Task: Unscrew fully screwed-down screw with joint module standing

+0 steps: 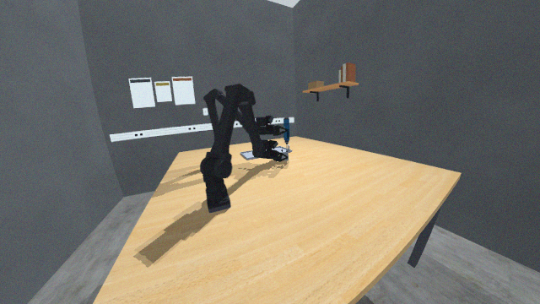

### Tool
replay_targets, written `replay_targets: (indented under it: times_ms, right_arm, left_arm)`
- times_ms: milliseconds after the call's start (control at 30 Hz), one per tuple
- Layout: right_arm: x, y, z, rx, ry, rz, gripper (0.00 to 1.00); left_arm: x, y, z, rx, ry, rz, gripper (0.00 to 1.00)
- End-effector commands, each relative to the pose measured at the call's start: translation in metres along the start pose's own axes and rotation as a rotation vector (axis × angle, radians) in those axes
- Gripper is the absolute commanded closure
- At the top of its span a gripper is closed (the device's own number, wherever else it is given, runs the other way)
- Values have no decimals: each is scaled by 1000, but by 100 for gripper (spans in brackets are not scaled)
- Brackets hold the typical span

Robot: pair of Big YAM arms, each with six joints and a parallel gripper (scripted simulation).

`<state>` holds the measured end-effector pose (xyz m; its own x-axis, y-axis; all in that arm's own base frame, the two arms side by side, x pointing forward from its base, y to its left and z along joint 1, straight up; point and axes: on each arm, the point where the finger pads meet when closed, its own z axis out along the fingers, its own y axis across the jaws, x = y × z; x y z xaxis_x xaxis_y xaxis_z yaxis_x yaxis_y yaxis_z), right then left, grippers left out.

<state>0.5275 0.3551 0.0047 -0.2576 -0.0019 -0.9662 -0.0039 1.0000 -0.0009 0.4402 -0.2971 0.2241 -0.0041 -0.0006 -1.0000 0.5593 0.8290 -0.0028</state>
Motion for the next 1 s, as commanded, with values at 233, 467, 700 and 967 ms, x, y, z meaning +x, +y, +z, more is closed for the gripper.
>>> replay_targets:
  times_ms: [233,467,700,967]
  right_arm:
    - [-2,8,9,-4,-9,11,41]
    - [-2,8,9,-4,-9,11,41]
    - [-2,8,9,-4,-9,11,41]
    - [-2,8,9,-4,-9,11,41]
  left_arm:
    - [-22,-3,3,7,-71,-14,58]
    - [-16,-3,3,6,-62,-14,58]
    - [-18,-3,4,6,-66,-14,58]
    - [-12,-3,2,6,-57,-14,58]
